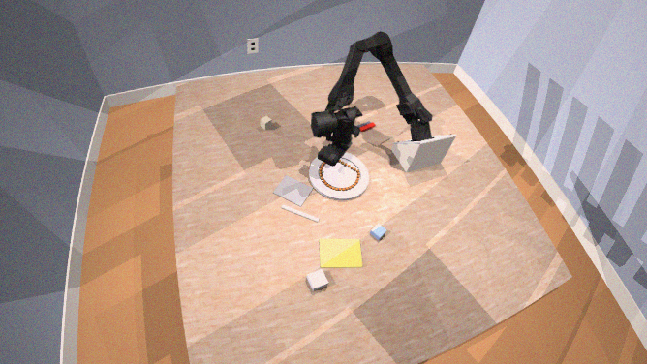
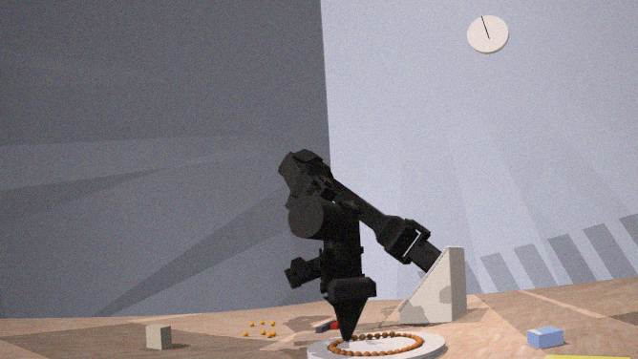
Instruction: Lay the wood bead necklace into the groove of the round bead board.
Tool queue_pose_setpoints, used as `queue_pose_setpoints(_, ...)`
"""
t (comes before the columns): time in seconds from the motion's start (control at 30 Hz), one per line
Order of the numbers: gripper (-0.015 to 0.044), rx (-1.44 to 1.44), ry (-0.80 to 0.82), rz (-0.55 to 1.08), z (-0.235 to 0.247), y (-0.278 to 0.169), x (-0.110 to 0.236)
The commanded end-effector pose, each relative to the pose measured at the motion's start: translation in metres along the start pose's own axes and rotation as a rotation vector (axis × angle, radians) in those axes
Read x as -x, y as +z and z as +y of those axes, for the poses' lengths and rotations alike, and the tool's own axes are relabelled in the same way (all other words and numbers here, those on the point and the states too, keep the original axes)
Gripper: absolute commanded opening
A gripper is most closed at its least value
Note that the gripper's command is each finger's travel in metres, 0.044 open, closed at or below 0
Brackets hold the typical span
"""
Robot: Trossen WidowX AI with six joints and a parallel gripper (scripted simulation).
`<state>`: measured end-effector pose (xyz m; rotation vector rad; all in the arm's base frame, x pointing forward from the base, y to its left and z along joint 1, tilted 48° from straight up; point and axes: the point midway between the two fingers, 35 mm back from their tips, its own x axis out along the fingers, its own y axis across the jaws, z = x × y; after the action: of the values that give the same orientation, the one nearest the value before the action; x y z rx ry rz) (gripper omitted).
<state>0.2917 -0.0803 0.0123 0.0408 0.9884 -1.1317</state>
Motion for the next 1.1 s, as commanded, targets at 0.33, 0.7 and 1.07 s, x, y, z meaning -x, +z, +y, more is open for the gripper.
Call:
queue_pose_setpoints(0.33,0.0000,0.005,-0.004,0.000,-0.0007,-0.0009,0.0042)
queue_pose_setpoints(0.7,0.0000,0.008,-0.006,0.000,-0.0089,0.0017,0.0060)
queue_pose_setpoints(1.07,0.0000,0.008,-0.006,0.000,-0.0090,0.0017,-0.0014)
